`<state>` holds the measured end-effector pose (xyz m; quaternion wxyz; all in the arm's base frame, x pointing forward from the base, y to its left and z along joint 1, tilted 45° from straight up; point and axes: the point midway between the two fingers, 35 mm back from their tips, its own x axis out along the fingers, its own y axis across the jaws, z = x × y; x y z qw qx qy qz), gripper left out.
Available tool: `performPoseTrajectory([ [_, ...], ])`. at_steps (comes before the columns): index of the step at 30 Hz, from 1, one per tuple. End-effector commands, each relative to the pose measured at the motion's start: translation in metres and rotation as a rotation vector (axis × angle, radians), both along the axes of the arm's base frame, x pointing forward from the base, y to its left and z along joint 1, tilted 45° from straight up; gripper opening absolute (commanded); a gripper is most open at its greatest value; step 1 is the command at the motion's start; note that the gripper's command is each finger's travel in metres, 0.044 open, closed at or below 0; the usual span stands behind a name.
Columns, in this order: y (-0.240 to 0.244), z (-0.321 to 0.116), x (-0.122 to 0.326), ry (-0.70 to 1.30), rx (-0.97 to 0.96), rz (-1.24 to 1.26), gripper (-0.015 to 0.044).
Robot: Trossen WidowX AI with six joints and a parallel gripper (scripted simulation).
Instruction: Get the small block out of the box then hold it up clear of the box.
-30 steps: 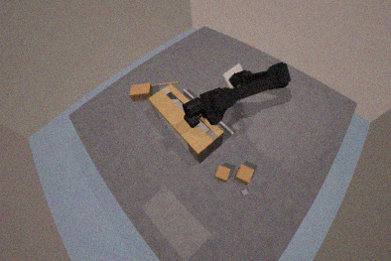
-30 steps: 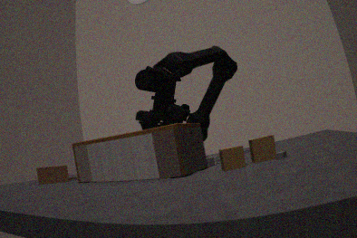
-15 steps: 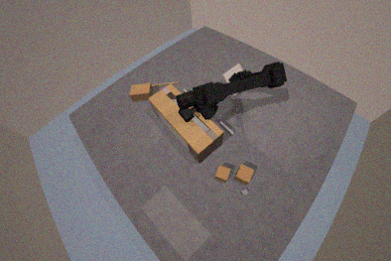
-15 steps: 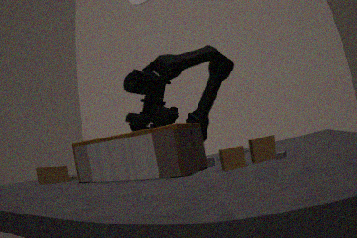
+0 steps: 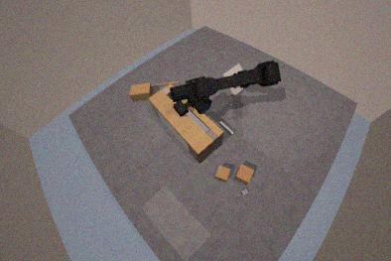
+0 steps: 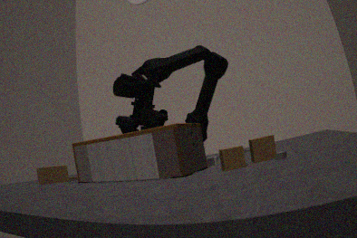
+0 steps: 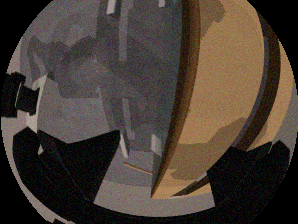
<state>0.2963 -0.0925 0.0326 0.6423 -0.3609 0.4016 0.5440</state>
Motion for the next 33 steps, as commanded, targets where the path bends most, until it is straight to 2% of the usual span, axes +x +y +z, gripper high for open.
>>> performPoseTrajectory([
  [1,-0.008,-0.009,-0.003,0.007,-0.003,0.001,0.0400],
  [33,-0.066,-0.066,-0.011,0.006,-0.008,0.001,0.0400],
])
